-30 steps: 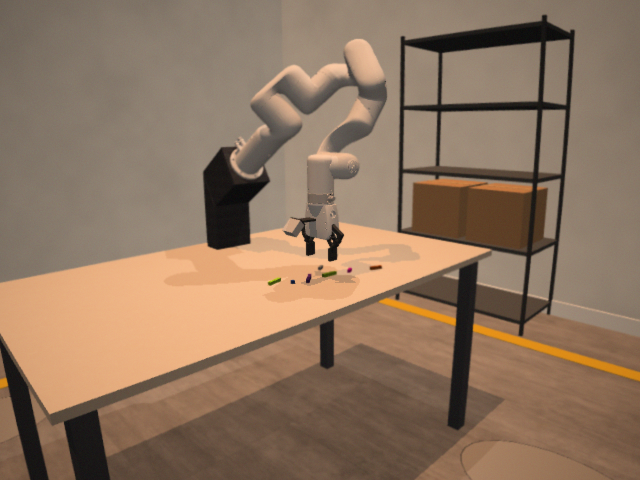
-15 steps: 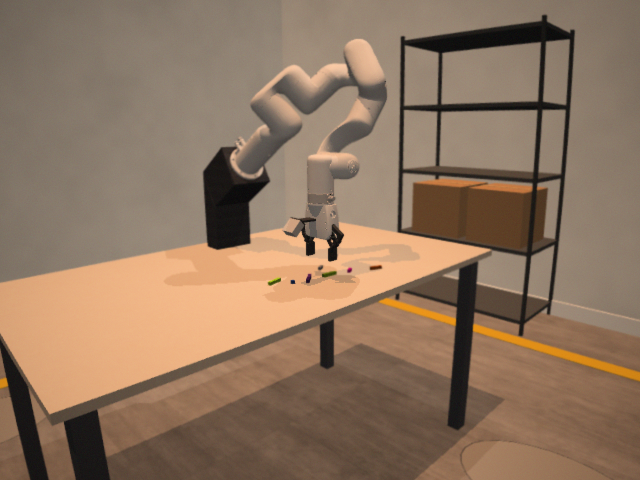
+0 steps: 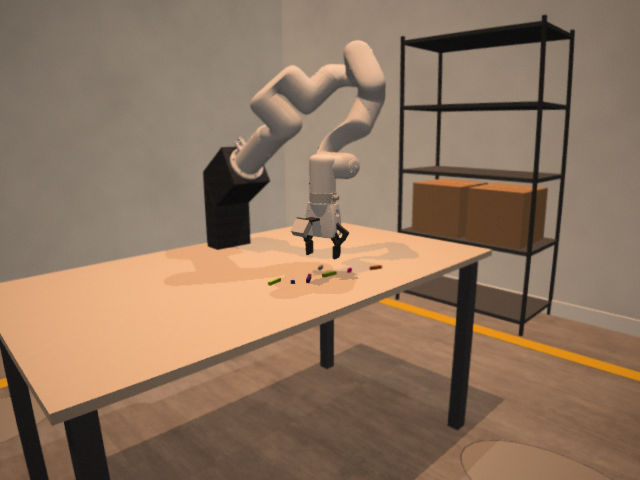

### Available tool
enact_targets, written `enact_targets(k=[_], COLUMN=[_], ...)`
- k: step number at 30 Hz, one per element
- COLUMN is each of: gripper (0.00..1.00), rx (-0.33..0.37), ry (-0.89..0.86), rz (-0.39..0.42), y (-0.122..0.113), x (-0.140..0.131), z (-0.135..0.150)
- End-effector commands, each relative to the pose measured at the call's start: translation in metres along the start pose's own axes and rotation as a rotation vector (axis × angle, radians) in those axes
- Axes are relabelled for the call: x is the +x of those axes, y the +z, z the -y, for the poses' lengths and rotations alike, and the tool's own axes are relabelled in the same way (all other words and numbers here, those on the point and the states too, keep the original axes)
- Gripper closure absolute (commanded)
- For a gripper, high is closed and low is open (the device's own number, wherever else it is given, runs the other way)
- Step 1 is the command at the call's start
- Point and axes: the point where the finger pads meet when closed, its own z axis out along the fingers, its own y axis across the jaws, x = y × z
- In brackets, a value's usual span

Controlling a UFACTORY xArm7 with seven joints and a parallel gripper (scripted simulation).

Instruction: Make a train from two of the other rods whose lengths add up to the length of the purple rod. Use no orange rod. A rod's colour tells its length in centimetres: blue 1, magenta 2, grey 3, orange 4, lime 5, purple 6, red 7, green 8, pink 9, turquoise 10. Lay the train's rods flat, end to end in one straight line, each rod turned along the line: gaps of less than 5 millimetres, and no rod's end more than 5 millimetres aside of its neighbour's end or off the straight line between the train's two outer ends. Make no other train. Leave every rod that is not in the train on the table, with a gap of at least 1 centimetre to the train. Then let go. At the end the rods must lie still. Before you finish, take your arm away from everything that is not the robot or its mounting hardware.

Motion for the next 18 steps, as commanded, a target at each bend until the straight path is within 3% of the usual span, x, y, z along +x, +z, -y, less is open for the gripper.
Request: enact_targets(k=[1,9,18], gripper=[0.0,0.0,0.0], rx=[0.012,0.011,0.01], ry=[-0.167,-0.453,-0.54], rz=[-0.002,-0.008,-0.012], y=[-0.001,-0.002,-0.002], x=[-0.011,-0.026,-0.029], z=[-0.005,-0.016,-0.02])
